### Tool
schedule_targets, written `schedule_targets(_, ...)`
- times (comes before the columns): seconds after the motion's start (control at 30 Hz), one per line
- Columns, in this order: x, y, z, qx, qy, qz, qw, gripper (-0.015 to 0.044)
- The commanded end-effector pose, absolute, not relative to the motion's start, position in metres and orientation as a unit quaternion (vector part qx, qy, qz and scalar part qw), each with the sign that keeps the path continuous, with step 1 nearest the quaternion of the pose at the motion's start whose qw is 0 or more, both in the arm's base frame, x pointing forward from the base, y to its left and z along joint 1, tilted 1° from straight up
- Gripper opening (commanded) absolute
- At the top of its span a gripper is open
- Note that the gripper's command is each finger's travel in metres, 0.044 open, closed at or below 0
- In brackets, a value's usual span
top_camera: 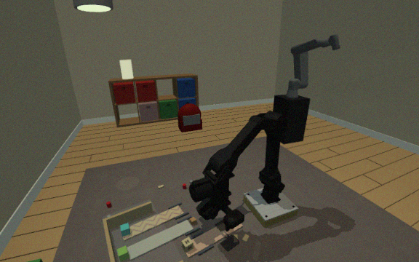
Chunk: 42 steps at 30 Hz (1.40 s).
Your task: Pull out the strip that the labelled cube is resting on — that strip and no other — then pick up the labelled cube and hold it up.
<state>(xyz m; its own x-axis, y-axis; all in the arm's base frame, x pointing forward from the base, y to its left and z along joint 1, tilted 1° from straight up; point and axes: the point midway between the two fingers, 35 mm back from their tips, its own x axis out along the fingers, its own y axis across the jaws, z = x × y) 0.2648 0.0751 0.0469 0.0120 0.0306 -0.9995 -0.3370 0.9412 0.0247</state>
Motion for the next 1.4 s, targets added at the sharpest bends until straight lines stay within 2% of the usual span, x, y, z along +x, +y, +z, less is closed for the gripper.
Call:
schedule_targets(0.0, 0.279, 0.078, 0.049, -0.114, 0.690, 0.131, 0.703, 0.0440)
schedule_targets(1.0, 0.395, 0.105, 0.068, -0.114, 0.687, 0.131, 0.706, 0.0440)
schedule_targets(1.23, 0.396, 0.105, 0.060, -0.114, 0.687, 0.131, 0.706, 0.0256)
schedule_targets(1.37, 0.396, 0.106, 0.053, -0.114, 0.687, 0.131, 0.706, 0.0250)
